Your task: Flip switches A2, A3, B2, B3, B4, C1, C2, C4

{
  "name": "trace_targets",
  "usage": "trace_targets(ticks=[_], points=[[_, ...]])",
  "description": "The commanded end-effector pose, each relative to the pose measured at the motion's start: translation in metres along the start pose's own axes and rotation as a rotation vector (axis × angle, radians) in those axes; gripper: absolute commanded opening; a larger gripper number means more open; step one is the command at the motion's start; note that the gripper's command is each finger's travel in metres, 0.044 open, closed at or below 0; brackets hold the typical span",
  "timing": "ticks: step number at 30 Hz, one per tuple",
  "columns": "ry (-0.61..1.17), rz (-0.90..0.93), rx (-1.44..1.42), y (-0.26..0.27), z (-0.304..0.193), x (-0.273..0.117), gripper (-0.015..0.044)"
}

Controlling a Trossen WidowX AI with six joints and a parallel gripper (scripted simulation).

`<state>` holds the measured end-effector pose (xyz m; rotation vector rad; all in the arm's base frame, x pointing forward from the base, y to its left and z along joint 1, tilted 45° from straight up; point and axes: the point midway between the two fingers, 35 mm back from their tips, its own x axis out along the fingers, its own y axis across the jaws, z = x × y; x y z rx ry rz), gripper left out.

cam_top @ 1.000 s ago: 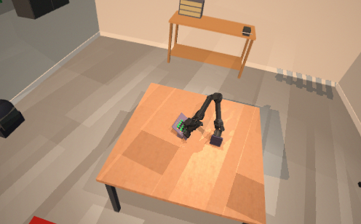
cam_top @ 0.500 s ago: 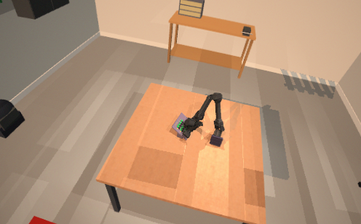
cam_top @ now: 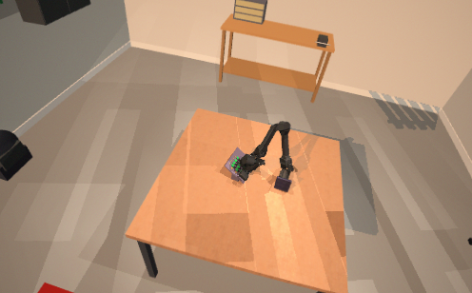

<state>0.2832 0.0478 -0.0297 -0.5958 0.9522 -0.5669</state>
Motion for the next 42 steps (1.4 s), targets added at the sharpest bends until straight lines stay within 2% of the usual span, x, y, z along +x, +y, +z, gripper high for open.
trace_targets(ticks=[1, 11, 16, 18, 24, 31, 36, 42], points=[[0.000, -0.004, -0.005, -0.001, 0.000, 0.001, 0.0000], [0.001, 0.000, -0.001, 0.000, 0.000, 0.000, 0.0000], [-0.019, 0.001, -0.005, 0.002, -0.003, -0.055, 0.0000], [-0.024, -0.001, -0.006, 0.000, -0.003, -0.063, 0.0000], [-0.024, -0.001, -0.006, -0.001, -0.003, -0.063, 0.0000], [-0.024, -0.002, -0.007, -0.027, -0.003, -0.063, 0.0000], [-0.001, -0.003, -0.006, -0.027, -0.001, -0.030, 0.0000], [0.000, -0.003, -0.006, -0.028, -0.001, -0.028, 0.0000]])
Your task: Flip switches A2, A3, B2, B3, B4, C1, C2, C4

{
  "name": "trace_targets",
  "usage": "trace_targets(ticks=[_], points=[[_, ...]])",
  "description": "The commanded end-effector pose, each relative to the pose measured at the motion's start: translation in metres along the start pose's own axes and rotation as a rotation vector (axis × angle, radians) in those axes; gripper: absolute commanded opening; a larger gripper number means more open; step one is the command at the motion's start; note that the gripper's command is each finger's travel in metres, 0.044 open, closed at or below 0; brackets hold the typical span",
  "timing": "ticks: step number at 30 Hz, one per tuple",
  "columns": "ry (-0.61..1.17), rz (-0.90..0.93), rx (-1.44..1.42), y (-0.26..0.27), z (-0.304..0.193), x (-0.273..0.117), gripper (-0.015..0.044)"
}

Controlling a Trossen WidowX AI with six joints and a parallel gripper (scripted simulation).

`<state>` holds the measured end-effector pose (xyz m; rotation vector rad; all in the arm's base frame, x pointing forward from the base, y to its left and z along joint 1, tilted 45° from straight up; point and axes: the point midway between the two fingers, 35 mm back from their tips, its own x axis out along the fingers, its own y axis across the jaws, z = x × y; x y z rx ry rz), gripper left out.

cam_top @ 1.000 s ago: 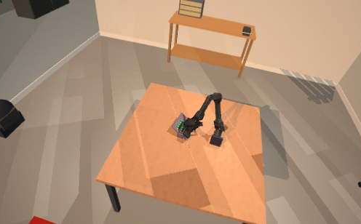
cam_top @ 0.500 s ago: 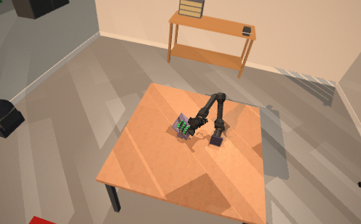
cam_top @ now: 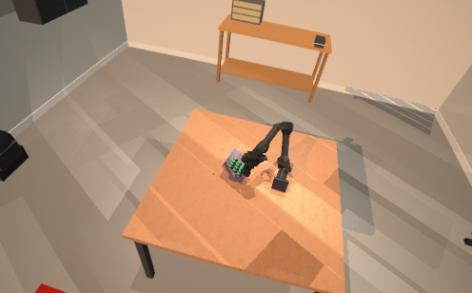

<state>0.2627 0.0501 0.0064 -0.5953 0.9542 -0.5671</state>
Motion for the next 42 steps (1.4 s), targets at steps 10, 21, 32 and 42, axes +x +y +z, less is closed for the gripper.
trace_targets(ticks=[10, 21, 32, 42], points=[[-0.002, -0.005, -0.006, -0.001, 0.000, 0.017, 0.0000], [-0.002, -0.005, -0.006, -0.001, 0.001, 0.028, 0.0000], [-0.002, -0.005, -0.006, -0.001, 0.001, 0.028, 0.0000], [-0.002, -0.005, -0.006, -0.001, 0.001, 0.028, 0.0000]])
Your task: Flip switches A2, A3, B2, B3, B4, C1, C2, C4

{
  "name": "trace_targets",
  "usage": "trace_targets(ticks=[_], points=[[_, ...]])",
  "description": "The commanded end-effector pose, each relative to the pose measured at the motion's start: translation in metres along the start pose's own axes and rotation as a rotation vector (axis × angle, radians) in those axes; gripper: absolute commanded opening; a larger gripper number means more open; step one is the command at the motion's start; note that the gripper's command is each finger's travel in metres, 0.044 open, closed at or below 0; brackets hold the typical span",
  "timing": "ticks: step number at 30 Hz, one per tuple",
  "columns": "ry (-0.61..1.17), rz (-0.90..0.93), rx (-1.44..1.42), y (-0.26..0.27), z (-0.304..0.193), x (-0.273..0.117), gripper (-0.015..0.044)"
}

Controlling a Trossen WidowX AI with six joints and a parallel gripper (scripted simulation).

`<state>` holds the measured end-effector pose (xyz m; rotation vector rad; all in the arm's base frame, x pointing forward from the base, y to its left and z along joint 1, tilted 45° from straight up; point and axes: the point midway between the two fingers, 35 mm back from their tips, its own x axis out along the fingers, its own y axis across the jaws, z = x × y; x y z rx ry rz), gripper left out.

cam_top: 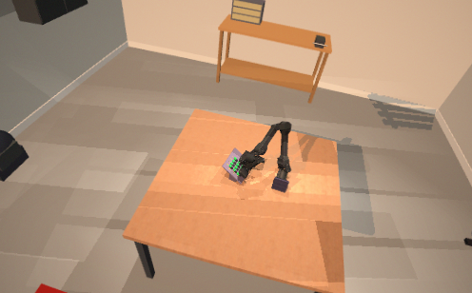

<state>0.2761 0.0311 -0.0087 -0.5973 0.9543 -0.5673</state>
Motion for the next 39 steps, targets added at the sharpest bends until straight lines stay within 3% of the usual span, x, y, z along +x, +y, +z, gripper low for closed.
trace_targets(ticks=[1, 39], points=[[-0.002, -0.004, -0.004, -0.0005, 0.0000, 0.0008, 0.0000], [-0.002, -0.005, -0.004, -0.0006, 0.0002, 0.0059, 0.0000]])
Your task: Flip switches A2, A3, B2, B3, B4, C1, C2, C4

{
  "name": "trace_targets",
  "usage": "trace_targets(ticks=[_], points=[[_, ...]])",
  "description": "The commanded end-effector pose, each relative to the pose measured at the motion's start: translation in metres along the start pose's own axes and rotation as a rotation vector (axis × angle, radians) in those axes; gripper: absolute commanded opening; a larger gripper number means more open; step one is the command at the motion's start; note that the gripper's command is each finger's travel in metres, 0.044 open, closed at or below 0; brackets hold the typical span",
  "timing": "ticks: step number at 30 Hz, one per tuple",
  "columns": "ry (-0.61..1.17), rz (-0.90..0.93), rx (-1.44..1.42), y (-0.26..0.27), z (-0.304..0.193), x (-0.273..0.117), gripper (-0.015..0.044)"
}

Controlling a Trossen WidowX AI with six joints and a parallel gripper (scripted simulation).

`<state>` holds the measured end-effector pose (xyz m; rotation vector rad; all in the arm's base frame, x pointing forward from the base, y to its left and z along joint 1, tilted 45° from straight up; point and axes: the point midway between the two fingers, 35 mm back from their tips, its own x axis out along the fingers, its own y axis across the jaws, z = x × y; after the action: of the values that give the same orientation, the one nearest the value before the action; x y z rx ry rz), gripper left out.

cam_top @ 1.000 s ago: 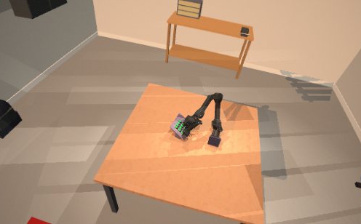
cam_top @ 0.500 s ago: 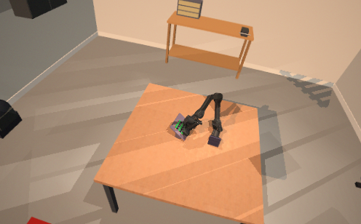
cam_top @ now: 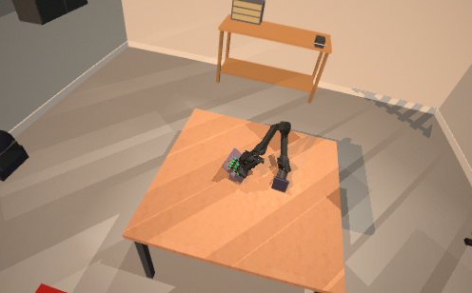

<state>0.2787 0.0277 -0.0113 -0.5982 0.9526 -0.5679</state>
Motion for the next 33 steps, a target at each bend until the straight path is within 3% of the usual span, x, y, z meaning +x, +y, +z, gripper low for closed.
trace_targets(ticks=[1, 5, 12, 18, 25, 33], points=[[-0.001, -0.003, -0.005, 0.000, 0.000, 0.001, 0.0000], [0.000, 0.000, 0.000, 0.000, 0.000, -0.001, 0.0000], [-0.024, 0.000, -0.005, 0.001, -0.003, -0.064, 0.0000], [-0.024, 0.000, -0.005, -0.001, -0.003, -0.064, 0.0000], [-0.023, -0.003, -0.008, -0.053, -0.021, -0.064, 0.0000], [-0.032, 0.002, -0.008, -0.053, -0.021, -0.050, 0.0000]])
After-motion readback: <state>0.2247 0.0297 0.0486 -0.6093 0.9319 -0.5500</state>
